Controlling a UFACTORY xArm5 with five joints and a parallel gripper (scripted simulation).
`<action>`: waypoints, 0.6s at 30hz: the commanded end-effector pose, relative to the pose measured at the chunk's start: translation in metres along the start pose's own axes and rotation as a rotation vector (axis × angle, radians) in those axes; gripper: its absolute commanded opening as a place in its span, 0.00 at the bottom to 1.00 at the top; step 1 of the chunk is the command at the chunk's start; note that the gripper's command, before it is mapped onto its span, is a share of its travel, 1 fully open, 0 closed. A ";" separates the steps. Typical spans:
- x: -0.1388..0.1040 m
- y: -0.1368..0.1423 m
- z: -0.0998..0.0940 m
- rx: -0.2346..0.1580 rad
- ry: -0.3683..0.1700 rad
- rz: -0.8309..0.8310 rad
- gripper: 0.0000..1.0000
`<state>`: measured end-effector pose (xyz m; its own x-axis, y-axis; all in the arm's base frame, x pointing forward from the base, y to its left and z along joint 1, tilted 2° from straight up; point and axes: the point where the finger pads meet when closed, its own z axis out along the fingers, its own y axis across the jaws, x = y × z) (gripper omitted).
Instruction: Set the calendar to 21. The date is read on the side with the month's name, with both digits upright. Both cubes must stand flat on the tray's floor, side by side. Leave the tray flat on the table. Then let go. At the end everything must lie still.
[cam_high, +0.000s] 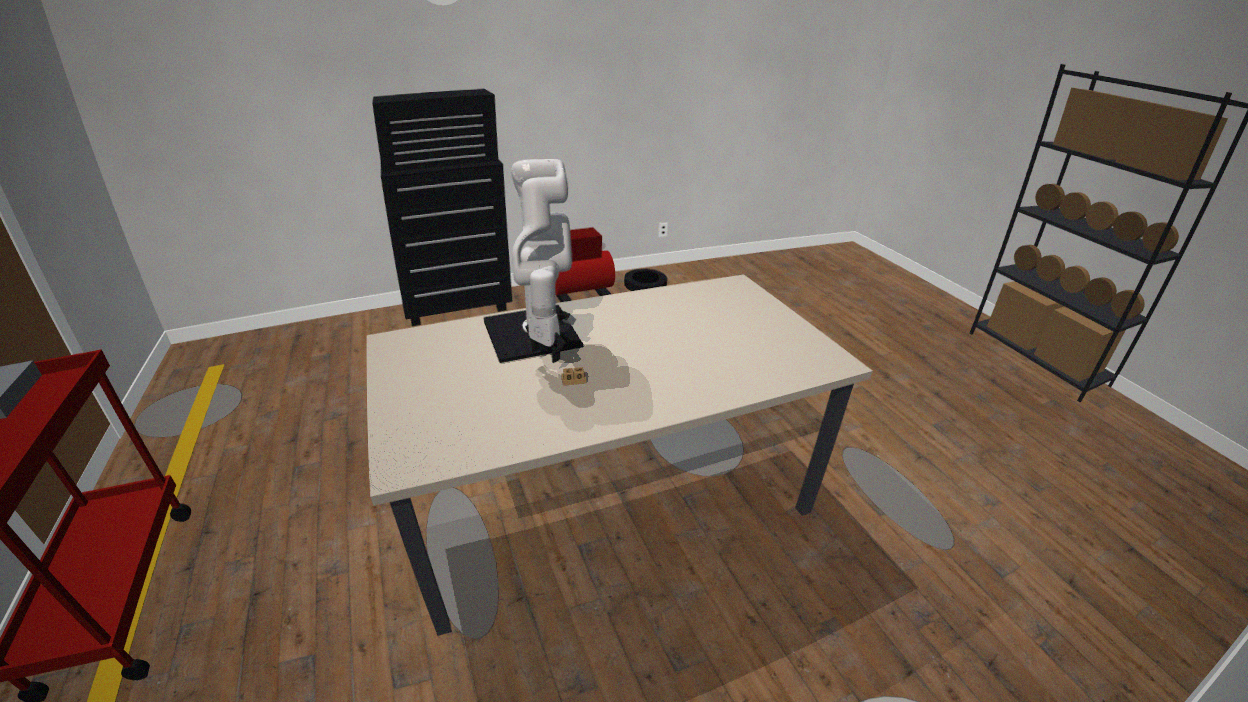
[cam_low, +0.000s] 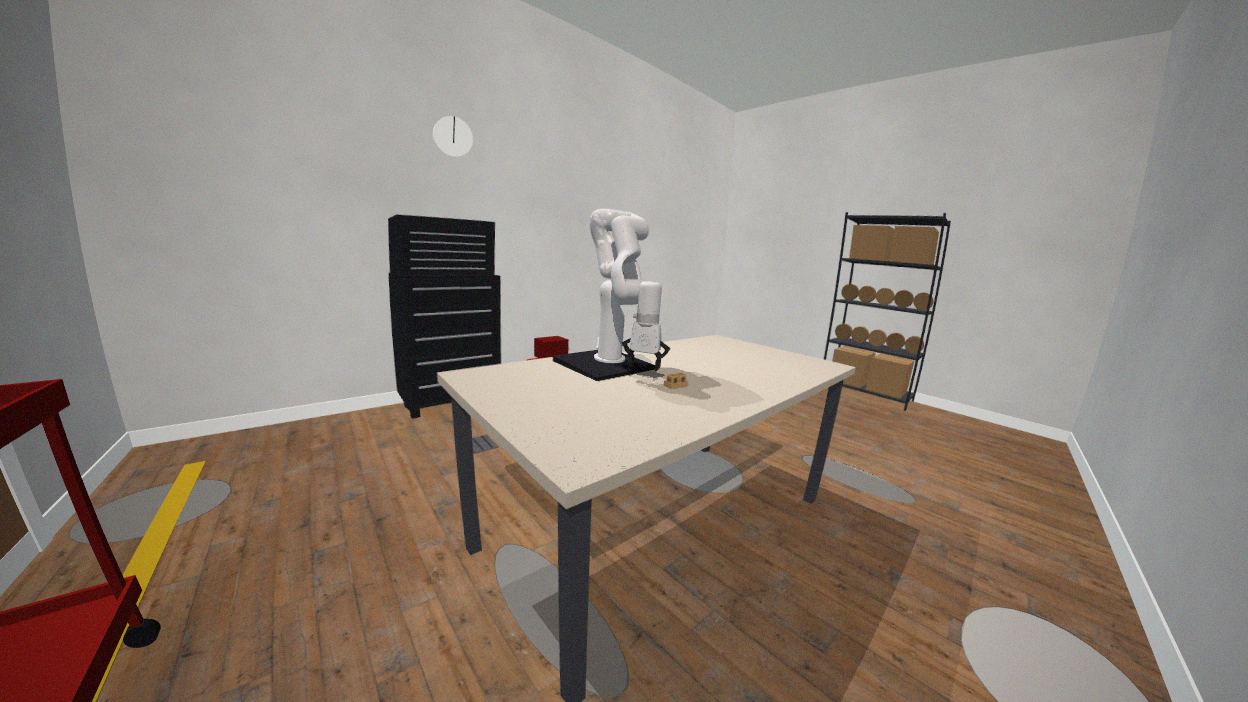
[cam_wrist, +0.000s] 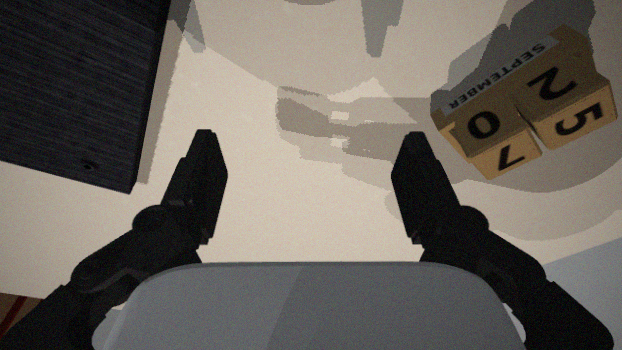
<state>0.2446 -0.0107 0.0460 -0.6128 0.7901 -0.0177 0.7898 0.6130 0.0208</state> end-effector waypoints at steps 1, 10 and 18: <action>-0.001 0.001 -0.006 -0.002 -0.002 0.000 1.00; -0.001 0.002 -0.009 -0.002 -0.002 0.000 1.00; 0.000 0.029 -0.012 -0.004 0.000 0.000 1.00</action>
<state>0.2610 0.0033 0.0581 -0.6136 0.7894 -0.0181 0.7890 0.6139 0.0238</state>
